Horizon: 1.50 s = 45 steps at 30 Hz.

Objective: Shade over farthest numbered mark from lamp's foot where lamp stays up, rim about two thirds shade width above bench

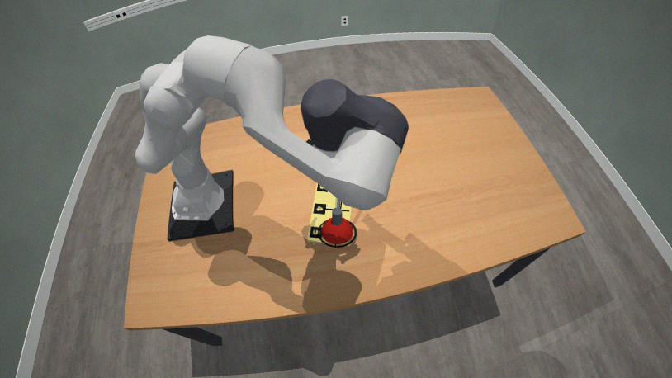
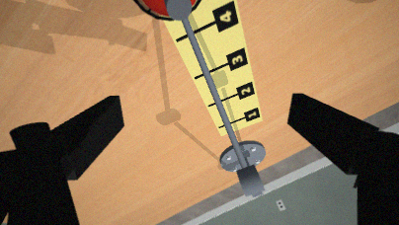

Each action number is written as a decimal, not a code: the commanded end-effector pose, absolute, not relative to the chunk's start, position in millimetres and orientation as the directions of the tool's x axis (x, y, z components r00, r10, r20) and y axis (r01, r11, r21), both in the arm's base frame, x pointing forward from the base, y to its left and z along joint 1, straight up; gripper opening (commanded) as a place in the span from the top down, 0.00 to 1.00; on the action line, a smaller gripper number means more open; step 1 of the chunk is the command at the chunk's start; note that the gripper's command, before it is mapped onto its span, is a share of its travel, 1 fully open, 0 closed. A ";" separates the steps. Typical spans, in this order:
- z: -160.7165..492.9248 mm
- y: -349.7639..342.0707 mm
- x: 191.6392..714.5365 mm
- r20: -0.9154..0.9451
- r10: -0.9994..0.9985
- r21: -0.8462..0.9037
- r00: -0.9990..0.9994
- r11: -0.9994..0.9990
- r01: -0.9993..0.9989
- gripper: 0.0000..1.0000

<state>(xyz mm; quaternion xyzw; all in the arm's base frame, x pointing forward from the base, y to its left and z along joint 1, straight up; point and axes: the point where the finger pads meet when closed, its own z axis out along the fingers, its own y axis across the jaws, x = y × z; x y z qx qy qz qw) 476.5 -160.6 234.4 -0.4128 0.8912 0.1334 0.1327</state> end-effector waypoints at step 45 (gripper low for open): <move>256.8 -168.8 474.6 -0.348 -0.701 0.121 -0.622 0.624 -0.772 0.00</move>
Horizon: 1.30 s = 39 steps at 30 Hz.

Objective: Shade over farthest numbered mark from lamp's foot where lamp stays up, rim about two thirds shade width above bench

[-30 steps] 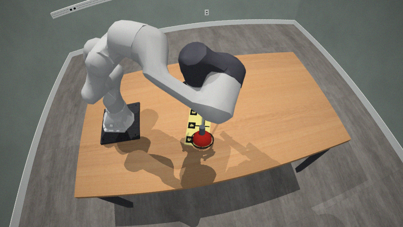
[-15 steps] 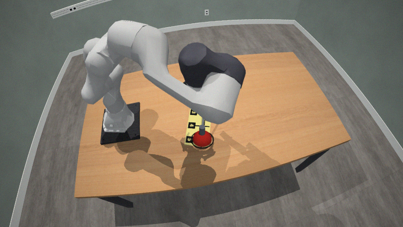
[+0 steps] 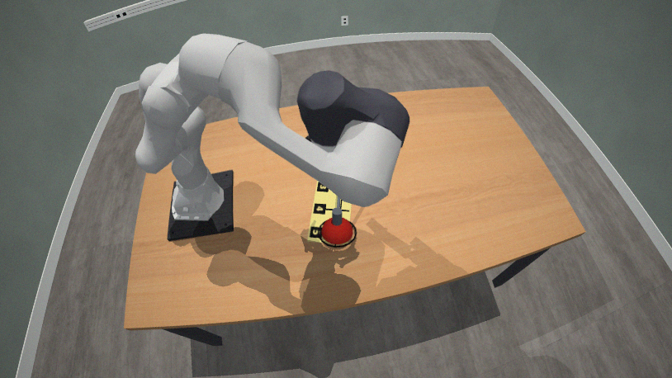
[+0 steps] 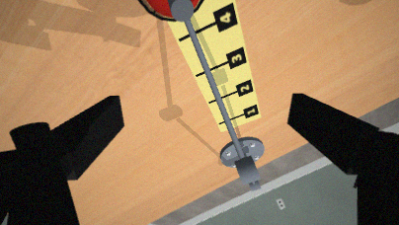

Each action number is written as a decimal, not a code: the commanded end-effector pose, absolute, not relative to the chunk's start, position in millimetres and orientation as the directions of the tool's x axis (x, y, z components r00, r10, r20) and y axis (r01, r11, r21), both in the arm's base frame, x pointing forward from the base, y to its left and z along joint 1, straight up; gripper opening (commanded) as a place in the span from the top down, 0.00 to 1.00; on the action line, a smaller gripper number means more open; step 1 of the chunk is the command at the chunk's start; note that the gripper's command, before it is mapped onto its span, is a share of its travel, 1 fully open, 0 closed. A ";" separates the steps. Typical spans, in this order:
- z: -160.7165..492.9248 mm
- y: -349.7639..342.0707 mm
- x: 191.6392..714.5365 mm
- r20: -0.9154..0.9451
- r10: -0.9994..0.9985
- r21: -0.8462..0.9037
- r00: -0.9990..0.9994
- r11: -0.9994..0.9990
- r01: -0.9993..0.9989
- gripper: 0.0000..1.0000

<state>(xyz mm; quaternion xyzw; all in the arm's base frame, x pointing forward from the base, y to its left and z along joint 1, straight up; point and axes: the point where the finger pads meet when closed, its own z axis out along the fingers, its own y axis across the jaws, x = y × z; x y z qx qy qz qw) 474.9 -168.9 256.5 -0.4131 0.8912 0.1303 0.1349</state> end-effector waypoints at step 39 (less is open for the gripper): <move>335.0 -169.9 477.3 -0.352 -0.708 0.105 -0.612 0.620 -0.777 0.00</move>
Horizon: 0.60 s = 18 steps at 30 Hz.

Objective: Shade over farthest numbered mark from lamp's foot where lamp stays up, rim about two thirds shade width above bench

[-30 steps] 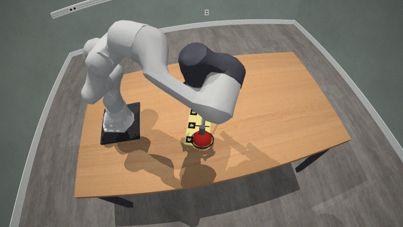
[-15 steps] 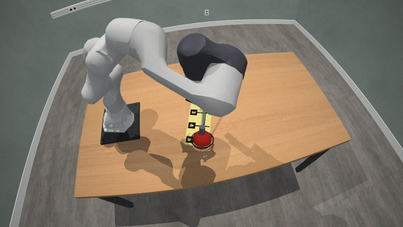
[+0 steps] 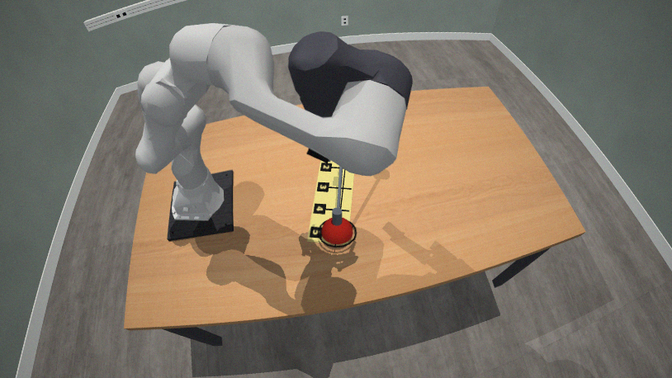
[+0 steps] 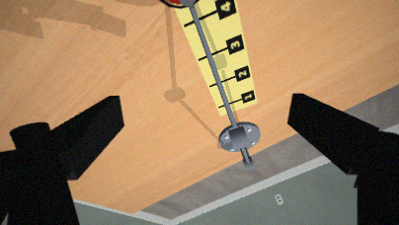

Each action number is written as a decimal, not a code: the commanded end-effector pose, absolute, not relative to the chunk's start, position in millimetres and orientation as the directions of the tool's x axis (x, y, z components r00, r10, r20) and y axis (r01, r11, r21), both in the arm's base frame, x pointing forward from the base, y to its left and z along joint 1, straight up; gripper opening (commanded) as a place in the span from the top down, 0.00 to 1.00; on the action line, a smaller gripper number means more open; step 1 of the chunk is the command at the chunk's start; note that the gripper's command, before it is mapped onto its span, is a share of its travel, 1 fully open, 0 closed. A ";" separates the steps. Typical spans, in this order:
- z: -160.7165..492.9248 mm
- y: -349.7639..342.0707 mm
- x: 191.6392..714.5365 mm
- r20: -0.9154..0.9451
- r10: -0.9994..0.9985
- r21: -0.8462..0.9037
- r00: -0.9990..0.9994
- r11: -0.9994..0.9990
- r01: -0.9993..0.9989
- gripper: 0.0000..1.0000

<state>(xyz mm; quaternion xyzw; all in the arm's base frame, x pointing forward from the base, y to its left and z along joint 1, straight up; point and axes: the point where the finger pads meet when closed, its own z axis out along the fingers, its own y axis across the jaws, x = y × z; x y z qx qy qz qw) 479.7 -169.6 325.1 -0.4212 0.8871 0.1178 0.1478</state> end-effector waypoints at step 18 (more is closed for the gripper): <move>348.5 -123.3 491.0 -0.366 -0.713 0.065 -0.598 0.622 -0.780 0.00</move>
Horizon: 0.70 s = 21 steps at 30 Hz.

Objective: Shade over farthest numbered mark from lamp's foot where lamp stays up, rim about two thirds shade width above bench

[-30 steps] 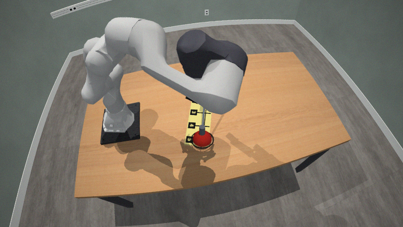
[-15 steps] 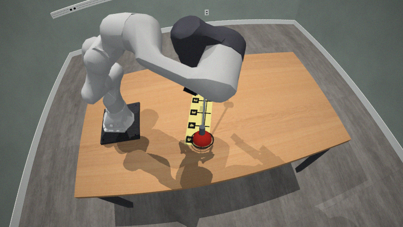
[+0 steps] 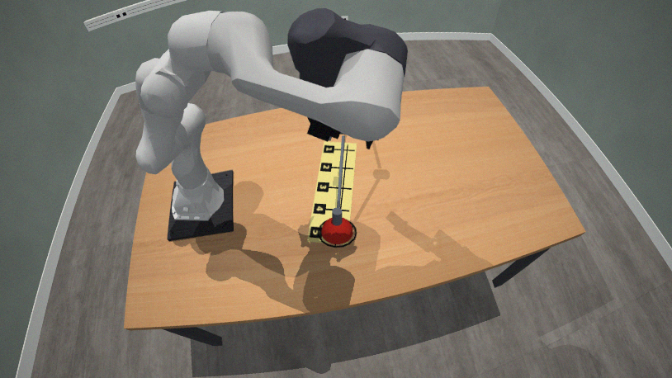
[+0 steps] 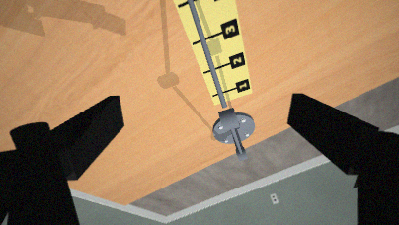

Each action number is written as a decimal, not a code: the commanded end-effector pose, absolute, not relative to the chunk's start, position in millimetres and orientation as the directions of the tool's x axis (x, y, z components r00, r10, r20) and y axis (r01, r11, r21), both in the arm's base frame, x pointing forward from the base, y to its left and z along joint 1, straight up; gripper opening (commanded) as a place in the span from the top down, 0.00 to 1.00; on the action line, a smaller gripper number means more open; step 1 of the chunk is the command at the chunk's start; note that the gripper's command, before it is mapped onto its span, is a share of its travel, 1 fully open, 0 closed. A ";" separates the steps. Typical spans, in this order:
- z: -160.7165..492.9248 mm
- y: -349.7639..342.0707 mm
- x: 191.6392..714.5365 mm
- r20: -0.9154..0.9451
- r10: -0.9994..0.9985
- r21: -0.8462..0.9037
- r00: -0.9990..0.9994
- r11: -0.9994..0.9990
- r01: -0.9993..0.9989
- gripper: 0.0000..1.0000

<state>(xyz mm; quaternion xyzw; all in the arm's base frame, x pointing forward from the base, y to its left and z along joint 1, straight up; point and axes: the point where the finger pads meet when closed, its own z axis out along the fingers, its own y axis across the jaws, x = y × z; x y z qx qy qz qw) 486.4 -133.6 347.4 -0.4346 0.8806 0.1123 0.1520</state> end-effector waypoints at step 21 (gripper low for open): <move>351.3 -45.5 502.8 -0.365 -0.737 0.058 -0.569 0.592 -0.804 0.00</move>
